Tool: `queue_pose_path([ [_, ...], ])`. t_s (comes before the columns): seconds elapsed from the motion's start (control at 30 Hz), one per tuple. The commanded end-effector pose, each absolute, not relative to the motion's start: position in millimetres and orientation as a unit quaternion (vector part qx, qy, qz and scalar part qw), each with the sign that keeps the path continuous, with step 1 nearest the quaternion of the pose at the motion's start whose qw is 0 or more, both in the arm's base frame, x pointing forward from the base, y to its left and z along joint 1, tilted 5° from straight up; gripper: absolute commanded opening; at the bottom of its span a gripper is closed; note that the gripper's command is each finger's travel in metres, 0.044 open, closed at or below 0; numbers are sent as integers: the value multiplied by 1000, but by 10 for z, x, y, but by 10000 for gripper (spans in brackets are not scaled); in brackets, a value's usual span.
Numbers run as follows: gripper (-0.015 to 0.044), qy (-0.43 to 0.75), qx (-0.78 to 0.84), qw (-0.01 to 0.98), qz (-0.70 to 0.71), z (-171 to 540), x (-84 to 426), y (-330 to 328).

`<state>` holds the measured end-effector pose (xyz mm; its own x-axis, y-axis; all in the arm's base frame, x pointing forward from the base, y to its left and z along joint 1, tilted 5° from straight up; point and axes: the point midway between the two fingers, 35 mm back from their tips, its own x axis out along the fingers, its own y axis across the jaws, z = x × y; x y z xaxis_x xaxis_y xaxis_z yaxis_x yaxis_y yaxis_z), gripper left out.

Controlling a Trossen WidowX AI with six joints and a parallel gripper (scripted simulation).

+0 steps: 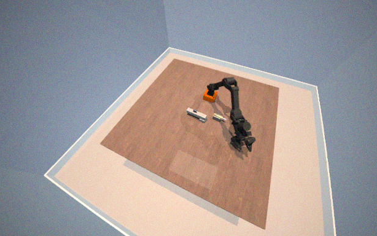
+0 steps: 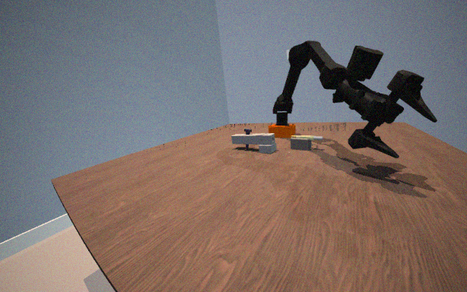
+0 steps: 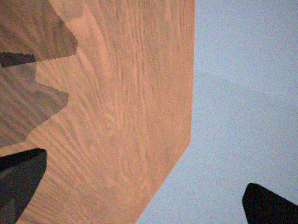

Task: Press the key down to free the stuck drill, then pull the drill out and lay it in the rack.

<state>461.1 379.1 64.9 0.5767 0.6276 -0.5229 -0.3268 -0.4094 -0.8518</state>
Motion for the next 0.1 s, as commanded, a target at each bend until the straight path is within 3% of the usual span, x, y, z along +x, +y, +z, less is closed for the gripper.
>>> queue_pose_path([
  [0.0,440,-349,-798,436,226,1057,5070,4307],
  [0.07,440,-404,-816,393,130,1171,5103,4382],
])
